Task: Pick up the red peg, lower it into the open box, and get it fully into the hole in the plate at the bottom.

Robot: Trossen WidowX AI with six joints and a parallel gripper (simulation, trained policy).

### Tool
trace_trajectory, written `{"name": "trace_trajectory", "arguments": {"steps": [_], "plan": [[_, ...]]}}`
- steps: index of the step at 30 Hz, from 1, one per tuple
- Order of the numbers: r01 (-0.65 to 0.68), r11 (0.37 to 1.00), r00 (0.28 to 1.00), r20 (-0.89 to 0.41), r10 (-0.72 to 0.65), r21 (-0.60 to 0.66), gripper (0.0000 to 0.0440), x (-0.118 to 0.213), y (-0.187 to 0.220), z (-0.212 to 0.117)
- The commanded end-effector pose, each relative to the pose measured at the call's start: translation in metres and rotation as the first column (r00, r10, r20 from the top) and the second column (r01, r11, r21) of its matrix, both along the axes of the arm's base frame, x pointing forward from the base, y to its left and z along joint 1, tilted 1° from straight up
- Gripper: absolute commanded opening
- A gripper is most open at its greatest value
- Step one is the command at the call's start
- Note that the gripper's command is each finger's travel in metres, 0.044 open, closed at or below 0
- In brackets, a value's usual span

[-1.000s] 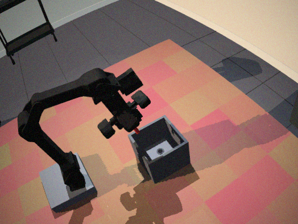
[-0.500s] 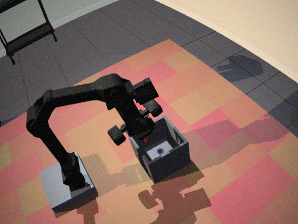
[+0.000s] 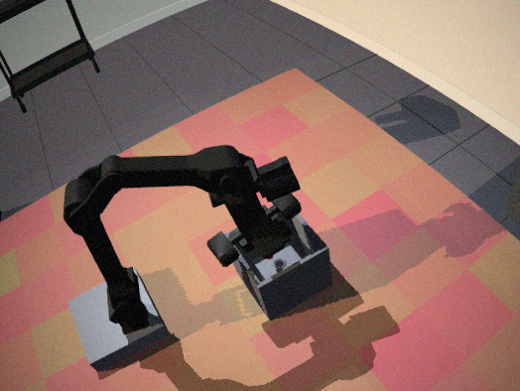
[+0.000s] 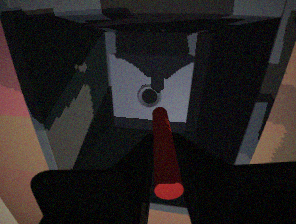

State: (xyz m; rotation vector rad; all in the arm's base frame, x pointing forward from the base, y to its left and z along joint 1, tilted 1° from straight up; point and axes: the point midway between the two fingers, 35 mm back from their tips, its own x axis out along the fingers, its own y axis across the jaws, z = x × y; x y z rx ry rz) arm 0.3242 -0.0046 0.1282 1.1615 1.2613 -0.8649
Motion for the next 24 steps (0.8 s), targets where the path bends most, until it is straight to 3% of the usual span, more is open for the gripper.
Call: {"name": "trace_trajectory", "arguments": {"steps": [1,16,18,21,24], "plan": [[-0.011,1.0,1.0,-0.015,0.011,0.01,0.0,0.003,0.0,-0.01],[-0.077,0.997,0.996,-0.037,0.077,0.015,0.0001,0.019,0.001,-0.05],[-0.083,0.996,0.996,-0.043,0.084,0.012,0.0021,0.02,0.001,-0.053],[-0.094,0.995,0.994,-0.055,0.095,0.014,0.0084,0.02,0.002,-0.055],[-0.1,0.995,0.992,-0.069,0.102,0.031,0.01,0.019,0.005,-0.057]]}}
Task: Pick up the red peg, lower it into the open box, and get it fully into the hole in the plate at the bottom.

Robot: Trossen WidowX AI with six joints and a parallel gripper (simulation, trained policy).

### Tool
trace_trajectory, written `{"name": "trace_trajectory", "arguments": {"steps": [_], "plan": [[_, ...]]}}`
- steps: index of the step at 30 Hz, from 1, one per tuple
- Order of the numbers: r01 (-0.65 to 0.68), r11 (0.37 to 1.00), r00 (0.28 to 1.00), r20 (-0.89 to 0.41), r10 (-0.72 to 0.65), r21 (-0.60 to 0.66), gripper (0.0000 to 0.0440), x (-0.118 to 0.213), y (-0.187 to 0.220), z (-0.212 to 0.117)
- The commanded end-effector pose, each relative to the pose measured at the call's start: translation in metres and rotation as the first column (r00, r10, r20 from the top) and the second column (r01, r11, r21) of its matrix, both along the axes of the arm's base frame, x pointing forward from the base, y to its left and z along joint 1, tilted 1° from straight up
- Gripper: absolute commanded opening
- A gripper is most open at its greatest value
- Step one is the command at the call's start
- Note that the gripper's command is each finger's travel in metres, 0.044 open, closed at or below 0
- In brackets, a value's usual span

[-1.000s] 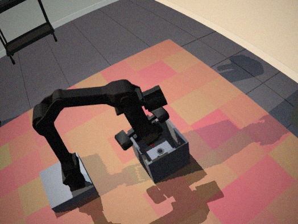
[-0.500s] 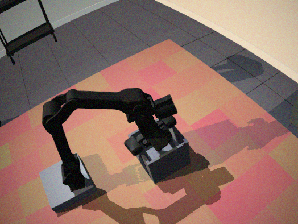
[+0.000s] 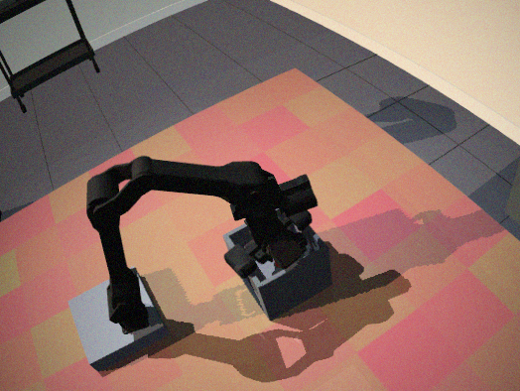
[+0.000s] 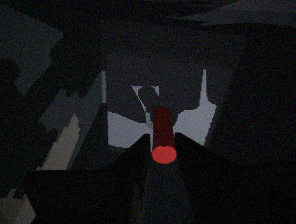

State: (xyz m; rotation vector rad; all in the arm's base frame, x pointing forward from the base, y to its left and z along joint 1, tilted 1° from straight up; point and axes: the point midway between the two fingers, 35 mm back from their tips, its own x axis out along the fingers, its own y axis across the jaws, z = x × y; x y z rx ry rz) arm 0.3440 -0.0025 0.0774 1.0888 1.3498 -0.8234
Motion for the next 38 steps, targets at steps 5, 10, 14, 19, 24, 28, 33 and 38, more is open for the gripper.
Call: {"name": "trace_trajectory", "arguments": {"steps": [5,10,14,19,24,28,33,38], "plan": [[-0.006,0.998,0.999,-0.046,0.008,0.059,0.0096,-0.004,0.01,-0.003],[-0.001,0.996,0.997,-0.072,0.007,0.093,0.0081,-0.007,0.016,-0.001],[0.002,0.993,0.996,-0.091,0.008,0.116,0.0071,-0.011,0.022,0.0],[0.004,0.991,0.994,-0.11,0.011,0.131,0.0083,-0.014,0.027,-0.001],[0.004,0.99,0.992,-0.127,0.013,0.138,0.0094,-0.017,0.031,0.001],[0.008,0.989,0.989,-0.146,0.014,0.148,0.0082,-0.021,0.035,0.002],[0.012,0.988,0.988,-0.152,0.012,0.152,0.0077,-0.022,0.035,0.008],[0.015,0.984,0.993,-0.116,0.006,0.175,0.0064,-0.013,0.031,0.022]]}}
